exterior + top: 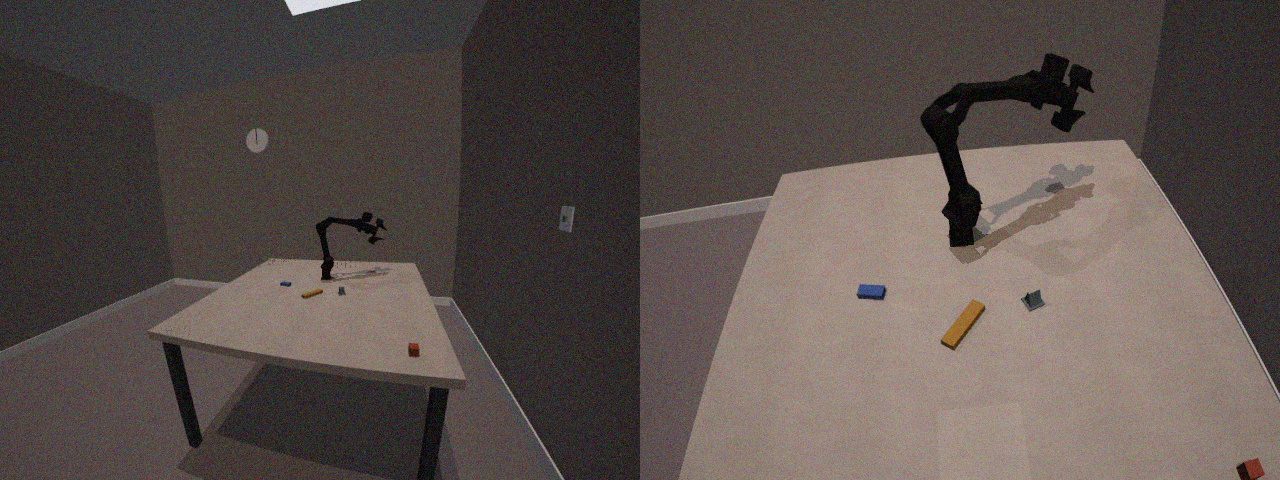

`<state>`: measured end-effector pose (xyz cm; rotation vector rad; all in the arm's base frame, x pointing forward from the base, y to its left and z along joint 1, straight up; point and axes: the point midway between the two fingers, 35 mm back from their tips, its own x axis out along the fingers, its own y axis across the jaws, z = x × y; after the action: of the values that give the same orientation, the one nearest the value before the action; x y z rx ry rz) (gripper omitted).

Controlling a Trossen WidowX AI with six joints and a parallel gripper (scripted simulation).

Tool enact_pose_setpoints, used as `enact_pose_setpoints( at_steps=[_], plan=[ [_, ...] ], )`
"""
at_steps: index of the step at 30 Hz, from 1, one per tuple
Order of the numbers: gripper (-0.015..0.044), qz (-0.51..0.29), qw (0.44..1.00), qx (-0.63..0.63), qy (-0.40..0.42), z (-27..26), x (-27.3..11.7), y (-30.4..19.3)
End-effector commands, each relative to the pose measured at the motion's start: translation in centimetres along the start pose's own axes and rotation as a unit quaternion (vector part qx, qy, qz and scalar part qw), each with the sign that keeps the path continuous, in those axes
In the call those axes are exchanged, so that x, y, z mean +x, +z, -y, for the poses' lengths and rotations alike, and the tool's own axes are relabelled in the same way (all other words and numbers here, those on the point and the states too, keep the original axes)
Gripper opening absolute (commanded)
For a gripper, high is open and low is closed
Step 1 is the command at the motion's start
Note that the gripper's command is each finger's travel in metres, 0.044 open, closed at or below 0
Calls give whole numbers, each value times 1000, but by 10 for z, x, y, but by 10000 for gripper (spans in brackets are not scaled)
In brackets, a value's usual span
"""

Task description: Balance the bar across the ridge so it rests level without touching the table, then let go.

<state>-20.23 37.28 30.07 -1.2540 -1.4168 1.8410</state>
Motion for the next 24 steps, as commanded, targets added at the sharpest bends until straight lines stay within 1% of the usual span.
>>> enact_pose_setpoints(
  at_steps=[1, 10, 16, 24],
  plan=[
    [315, -25, 999, 38, 15, -7, 3, -22],
    [315, -92, 987, 129, 40, -22, 1, -80],
    [315, -130, 981, 135, 50, -34, -11, -113],
    [315, -182, 959, 209, 62, -49, -22, -155]
  ],
)
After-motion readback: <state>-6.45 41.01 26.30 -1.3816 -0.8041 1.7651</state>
